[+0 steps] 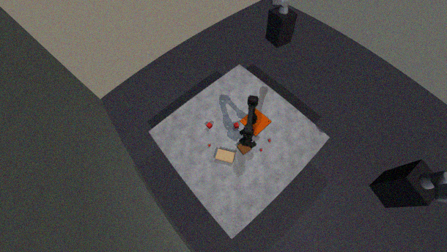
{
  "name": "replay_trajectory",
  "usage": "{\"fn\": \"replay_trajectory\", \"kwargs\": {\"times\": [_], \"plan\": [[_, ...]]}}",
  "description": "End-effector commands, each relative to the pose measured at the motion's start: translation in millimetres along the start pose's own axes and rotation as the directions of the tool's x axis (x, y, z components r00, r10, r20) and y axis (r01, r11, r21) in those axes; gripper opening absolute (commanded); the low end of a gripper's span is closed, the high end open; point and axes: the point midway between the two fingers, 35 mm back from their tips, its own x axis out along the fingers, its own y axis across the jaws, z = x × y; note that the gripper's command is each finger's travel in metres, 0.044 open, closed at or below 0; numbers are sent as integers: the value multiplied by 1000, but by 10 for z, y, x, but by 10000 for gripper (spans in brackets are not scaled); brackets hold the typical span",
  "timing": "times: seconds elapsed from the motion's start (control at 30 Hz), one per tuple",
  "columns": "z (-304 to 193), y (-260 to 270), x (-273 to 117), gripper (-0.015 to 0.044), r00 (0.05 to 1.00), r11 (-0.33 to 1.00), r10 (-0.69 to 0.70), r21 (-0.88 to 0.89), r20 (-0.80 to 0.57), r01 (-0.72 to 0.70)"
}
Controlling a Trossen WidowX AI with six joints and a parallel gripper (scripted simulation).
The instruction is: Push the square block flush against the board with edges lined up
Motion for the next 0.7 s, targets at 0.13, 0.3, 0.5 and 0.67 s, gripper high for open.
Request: {"fn": "replay_trajectory", "kwargs": {"times": [0.13, 0.3, 0.5, 0.67], "plan": [[132, 6, 7, 0, 1000, 1000, -4, 1, 2, 4], [201, 14, 5, 0, 1000, 1000, -4, 1, 3, 4], [284, 25, 2, 0, 1000, 1000, -4, 1, 4, 4], [354, 35, -1, 0, 1000, 1000, -4, 1, 4, 4]]}}
